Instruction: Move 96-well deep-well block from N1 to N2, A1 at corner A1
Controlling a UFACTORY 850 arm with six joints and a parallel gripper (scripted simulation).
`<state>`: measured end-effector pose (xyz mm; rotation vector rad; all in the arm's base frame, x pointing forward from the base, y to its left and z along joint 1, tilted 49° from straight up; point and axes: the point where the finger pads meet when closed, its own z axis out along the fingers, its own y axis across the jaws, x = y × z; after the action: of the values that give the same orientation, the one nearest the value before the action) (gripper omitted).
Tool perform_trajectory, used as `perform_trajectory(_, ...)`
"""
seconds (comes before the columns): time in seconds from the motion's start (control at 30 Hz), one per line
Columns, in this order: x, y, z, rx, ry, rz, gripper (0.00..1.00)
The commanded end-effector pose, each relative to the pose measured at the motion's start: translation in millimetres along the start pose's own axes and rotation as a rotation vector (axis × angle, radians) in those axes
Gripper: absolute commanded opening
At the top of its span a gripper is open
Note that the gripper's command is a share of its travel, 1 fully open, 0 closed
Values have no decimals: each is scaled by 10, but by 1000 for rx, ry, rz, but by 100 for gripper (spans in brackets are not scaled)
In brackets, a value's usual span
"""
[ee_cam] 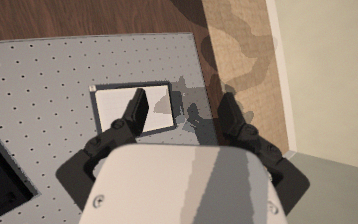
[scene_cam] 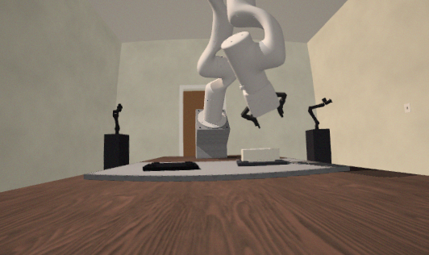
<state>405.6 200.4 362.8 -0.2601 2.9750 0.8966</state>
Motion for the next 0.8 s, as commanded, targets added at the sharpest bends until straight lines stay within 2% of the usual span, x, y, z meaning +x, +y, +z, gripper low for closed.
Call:
perform_trajectory(0.0, 113, -140, 31, 69, 30, -103, 100)
perform_trajectory(0.13, 205, -281, 48, 132, 64, -205, 100)
perform_trajectory(0.2, 205, -281, 48, 132, 64, -205, 100)
perform_trajectory(0.7, 449, -822, 13, 348, 205, -606, 100)
perform_trajectory(0.77, 449, -822, 13, 348, 205, -606, 100)
